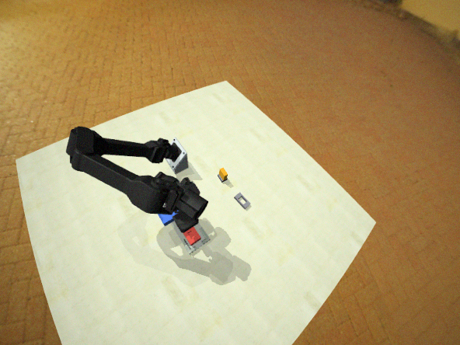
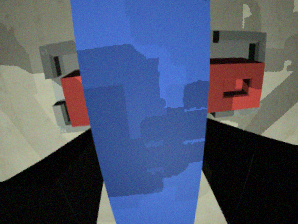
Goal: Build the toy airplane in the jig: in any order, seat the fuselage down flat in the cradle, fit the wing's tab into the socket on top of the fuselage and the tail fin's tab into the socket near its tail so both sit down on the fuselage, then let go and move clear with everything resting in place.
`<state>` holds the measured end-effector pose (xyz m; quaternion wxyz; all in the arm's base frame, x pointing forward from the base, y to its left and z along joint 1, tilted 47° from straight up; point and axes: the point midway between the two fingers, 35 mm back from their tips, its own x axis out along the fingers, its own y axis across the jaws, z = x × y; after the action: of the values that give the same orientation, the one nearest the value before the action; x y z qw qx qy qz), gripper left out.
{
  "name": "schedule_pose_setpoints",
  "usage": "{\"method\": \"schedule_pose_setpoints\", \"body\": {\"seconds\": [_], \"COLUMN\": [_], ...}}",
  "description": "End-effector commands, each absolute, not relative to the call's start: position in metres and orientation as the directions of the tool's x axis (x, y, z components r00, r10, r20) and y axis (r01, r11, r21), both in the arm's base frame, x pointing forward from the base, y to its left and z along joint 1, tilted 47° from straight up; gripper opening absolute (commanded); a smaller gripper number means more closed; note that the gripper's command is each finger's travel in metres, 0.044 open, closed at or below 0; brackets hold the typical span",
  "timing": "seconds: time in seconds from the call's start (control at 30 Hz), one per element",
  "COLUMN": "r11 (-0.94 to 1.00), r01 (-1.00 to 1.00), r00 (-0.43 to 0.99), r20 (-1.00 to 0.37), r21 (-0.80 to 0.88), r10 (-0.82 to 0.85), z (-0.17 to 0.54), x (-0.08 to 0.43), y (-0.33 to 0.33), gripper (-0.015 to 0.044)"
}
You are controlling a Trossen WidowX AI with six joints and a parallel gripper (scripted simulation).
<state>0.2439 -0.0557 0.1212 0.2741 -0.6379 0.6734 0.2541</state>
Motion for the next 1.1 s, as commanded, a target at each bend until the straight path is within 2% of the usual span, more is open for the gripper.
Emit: {"method": "schedule_pose_setpoints", "body": {"seconds": [0.0,1.07], "r11": [0.052,0.052], "r01": [-0.999,-0.999], "r00": [-0.031,-0.03], "r20": [-0.69,-0.69], "r21": [-0.01,-0.011], "r10": [-0.723,-0.723], "z": [0.122,0.104], "x": [0.244,0.245], "y": [-0.056,-0.077], "gripper": [0.0195,0.0195]}}
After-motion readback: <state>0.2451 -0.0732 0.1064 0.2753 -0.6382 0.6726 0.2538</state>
